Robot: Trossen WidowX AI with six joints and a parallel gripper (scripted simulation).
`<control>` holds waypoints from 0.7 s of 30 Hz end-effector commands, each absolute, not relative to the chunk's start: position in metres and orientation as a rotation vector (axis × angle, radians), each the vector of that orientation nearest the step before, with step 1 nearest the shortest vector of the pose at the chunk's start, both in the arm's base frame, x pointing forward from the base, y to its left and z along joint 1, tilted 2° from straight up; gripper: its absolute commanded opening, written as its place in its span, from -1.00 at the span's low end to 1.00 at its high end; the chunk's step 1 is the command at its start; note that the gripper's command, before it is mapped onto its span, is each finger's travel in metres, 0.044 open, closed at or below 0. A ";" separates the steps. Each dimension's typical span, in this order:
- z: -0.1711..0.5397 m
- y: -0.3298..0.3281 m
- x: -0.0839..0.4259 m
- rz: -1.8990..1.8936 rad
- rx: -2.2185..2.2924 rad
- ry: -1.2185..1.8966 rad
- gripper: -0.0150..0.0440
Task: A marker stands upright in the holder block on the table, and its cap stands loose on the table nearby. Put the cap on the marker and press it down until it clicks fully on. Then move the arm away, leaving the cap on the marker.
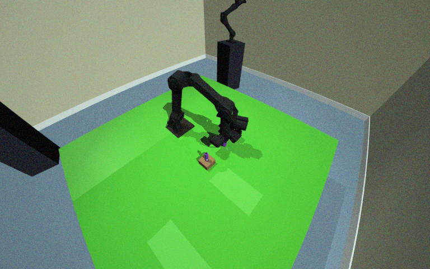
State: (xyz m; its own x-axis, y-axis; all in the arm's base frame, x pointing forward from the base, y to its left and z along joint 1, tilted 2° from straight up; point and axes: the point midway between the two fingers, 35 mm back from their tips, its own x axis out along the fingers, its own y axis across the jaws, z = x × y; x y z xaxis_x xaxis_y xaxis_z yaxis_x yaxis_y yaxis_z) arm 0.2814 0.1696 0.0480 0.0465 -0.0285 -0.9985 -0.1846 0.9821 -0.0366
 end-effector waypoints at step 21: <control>0.068 0.170 0.281 0.126 -0.171 1.528 -0.49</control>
State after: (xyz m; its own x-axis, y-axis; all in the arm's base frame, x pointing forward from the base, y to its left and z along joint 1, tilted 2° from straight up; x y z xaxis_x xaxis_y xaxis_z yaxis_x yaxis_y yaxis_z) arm 0.2793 0.1680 0.0591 0.0328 -0.0354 -0.9988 -0.1856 0.9818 -0.0409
